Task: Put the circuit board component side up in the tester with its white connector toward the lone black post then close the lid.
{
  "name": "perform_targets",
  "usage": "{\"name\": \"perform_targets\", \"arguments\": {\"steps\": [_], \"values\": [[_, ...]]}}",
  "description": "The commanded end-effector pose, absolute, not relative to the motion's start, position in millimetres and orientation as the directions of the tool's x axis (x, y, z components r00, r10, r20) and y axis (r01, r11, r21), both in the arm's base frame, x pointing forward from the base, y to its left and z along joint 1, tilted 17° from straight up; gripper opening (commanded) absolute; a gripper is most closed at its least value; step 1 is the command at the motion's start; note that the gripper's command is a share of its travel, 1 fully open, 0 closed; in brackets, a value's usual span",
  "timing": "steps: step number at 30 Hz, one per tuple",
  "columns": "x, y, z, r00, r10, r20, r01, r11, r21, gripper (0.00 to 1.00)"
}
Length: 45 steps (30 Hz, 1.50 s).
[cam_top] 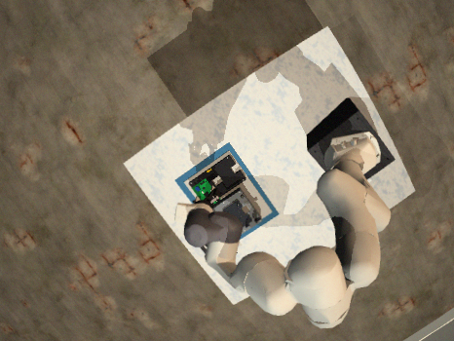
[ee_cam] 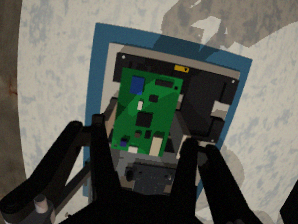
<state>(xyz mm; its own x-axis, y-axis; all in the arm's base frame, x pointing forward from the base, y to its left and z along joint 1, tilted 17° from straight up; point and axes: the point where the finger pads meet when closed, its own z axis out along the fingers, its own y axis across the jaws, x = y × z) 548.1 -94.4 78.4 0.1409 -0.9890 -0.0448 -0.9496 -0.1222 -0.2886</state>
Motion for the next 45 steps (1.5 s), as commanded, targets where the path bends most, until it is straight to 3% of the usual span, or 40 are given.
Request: {"name": "perform_targets", "arguments": {"steps": [1,45], "values": [[548.1,-94.4,79.0,0.144,-0.989,-0.043,-0.948,-0.126,-0.292,0.46],[518.4,-24.3,82.1,0.144,-0.989,-0.043,-0.948,-0.126,-0.292,0.46]]}}
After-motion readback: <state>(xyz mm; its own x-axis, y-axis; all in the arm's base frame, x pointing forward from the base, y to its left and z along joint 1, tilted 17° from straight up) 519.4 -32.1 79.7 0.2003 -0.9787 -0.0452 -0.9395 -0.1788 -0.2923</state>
